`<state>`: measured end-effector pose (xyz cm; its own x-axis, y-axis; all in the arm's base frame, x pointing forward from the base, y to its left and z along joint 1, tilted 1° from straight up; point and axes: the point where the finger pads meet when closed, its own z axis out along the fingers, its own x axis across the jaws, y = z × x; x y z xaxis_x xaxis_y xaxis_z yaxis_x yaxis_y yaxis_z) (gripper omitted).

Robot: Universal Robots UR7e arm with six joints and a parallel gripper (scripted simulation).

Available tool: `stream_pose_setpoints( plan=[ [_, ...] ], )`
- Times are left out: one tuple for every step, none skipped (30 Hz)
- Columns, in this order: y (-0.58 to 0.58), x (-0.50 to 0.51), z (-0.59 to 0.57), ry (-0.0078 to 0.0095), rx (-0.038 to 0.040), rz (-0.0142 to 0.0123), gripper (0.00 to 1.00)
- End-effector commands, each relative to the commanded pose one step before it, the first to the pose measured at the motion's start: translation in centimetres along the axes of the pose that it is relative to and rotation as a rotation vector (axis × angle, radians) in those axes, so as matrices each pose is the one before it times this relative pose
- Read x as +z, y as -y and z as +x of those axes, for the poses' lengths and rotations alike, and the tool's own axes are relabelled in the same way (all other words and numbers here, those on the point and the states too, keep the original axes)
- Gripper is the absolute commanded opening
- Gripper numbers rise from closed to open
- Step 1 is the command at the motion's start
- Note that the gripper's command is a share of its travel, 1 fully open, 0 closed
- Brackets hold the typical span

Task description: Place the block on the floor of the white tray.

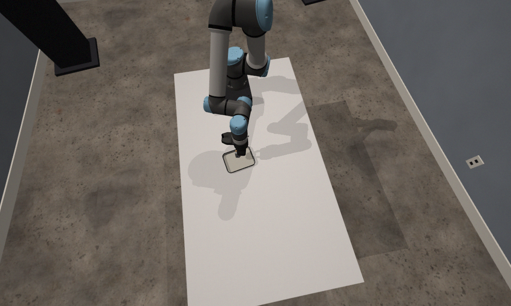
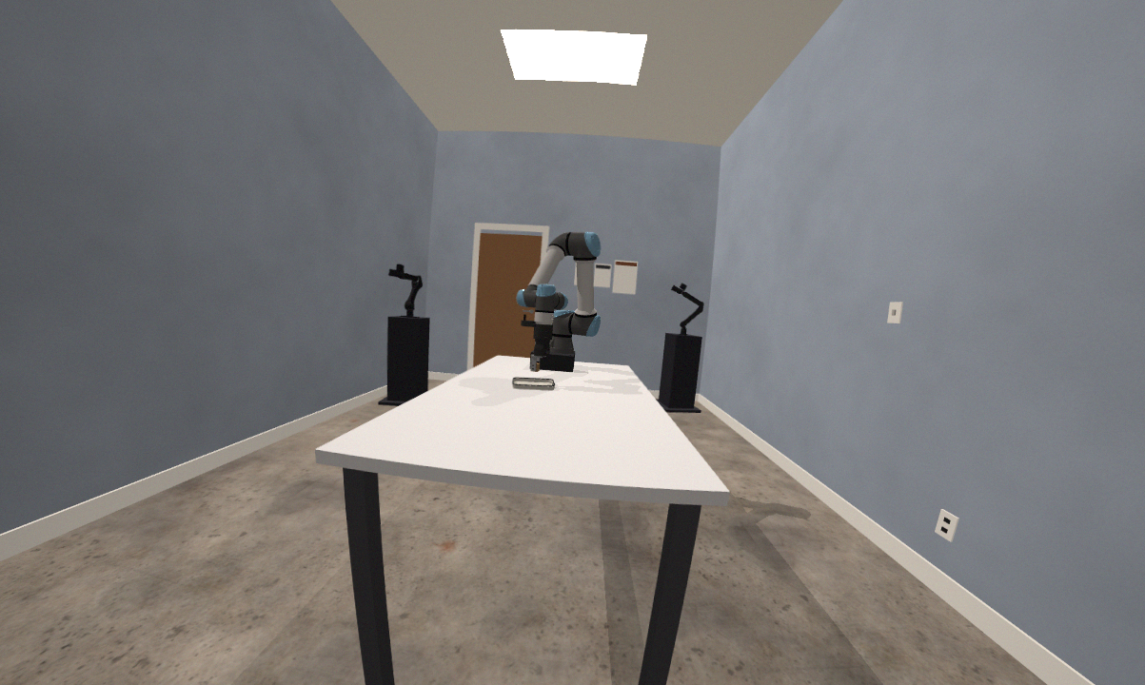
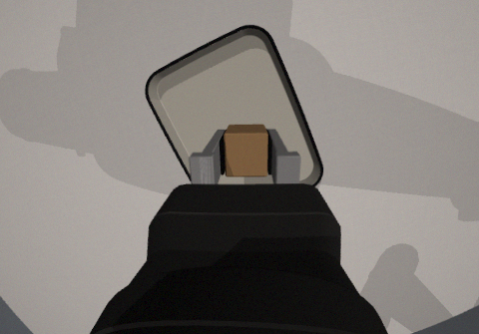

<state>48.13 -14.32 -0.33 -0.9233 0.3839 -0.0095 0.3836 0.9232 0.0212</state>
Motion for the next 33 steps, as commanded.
stream_pose_setpoints(
  plan=[
    [-0.152,0.163,-1.114,-0.00721,0.00181,0.00217,0.00],
    [-0.002,0.000,0.000,0.00001,0.00000,-0.00008,0.00],
    [-0.002,0.000,0.000,0.00001,0.00000,-0.00007,0.00],
    [0.009,0.000,-0.001,0.00001,0.00022,-0.00007,0.00],
    [0.020,0.000,-0.002,0.00001,0.00042,-0.00006,0.00],
    [0.015,0.000,-0.002,0.00001,0.00031,-0.00005,0.00],
    [0.011,0.000,-0.002,0.00001,0.00009,-0.00004,0.00],
    [0.007,0.000,-0.001,0.00001,0.00003,-0.00003,0.00],
    [0.003,-0.015,-0.006,0.00030,-0.00003,0.00001,0.00],
    [0.000,-0.024,-0.007,0.00053,-0.00007,0.00004,0.00],
    [-0.005,0.012,0.041,-0.00038,-0.00004,-0.00006,0.00],
    [-0.004,0.010,0.031,-0.00030,-0.00003,-0.00004,0.00],
    [-0.003,0.008,0.023,-0.00023,-0.00002,-0.00003,0.00],
    [0.000,0.000,0.000,0.00000,0.00000,0.00000,0.00],
    [0.000,0.000,0.000,0.00000,0.00000,0.00000,0.00],
    [-0.002,0.008,0.017,-0.00016,-0.00003,-0.00003,0.00],
    [0.000,0.000,-0.001,0.00003,0.00000,0.00000,0.00],
    [0.000,0.000,0.000,0.00002,0.00000,0.00000,0.00],
    [0.000,0.002,0.000,-0.00001,0.00000,0.00000,0.00],
    [0.000,0.014,0.003,-0.00010,0.00000,-0.00001,0.00],
    [-0.001,0.035,0.007,-0.00028,0.00000,-0.00003,0.00],
    [-0.002,0.065,0.013,-0.00051,0.00001,-0.00005,0.00],
    [-0.003,0.100,0.020,-0.00080,0.00001,-0.00007,0.00],
    [-0.004,0.090,0.020,-0.00041,0.00000,-0.00002,0.00],
    [-0.006,0.117,0.030,-0.00065,0.00000,-0.00004,0.00],
    [-0.008,0.146,0.037,-0.00081,0.00000,-0.00005,0.00],
    [-0.009,0.176,0.047,-0.00093,-0.00002,-0.00009,0.00],
    [-0.007,0.185,0.023,-0.00048,-0.00004,-0.00006,0.00],
    [-0.005,0.190,-0.004,0.00000,-0.00006,0.00000,0.00],
    [-0.005,0.208,-0.005,0.00000,-0.00006,0.00000,0.00],
    [0.000,0.000,0.000,0.00000,0.00000,0.00000,0.00],
    [0.000,0.000,0.000,0.00000,0.00000,0.00000,0.00],
    [-0.002,0.226,-0.005,0.00000,-0.00004,-0.00001,0.00]
  ],
)
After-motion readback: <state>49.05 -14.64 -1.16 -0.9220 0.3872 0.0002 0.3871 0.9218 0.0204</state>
